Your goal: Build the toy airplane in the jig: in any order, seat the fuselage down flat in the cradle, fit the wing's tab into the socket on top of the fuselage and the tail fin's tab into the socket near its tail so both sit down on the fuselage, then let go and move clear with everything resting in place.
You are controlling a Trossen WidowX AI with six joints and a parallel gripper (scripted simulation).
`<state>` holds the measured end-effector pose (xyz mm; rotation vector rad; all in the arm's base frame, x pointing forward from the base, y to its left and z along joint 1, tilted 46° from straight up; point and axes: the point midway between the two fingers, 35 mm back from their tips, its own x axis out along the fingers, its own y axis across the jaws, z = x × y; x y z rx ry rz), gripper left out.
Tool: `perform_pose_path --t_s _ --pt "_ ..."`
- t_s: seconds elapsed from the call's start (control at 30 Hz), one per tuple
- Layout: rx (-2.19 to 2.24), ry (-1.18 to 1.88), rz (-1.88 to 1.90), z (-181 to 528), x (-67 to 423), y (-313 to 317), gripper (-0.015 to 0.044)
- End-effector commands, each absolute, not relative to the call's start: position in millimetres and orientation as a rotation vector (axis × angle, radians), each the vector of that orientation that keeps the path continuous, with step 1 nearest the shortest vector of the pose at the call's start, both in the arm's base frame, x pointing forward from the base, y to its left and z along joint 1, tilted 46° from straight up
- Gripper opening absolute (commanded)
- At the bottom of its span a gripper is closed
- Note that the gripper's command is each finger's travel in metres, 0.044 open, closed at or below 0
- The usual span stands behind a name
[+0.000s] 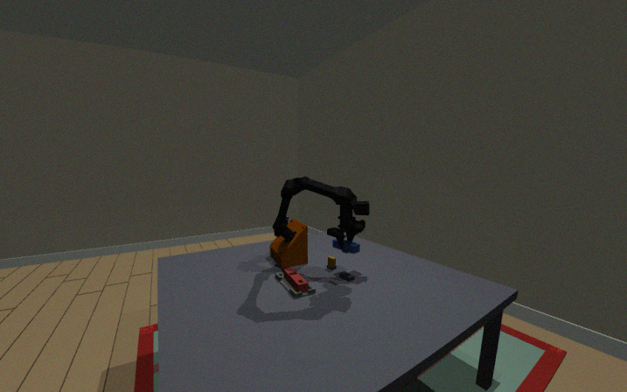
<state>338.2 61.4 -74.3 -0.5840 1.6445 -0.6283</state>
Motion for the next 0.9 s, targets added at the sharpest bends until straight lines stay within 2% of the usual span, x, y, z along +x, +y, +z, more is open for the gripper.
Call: perform_pose_path --t_s 0.0,0.87 --pt "-0.622 1.665 -0.582 -64.9 338.7 51.2 0.0000" --pt "-0.929 1.800 -0.197 -10.6 323.1 -14.4 0.0000"
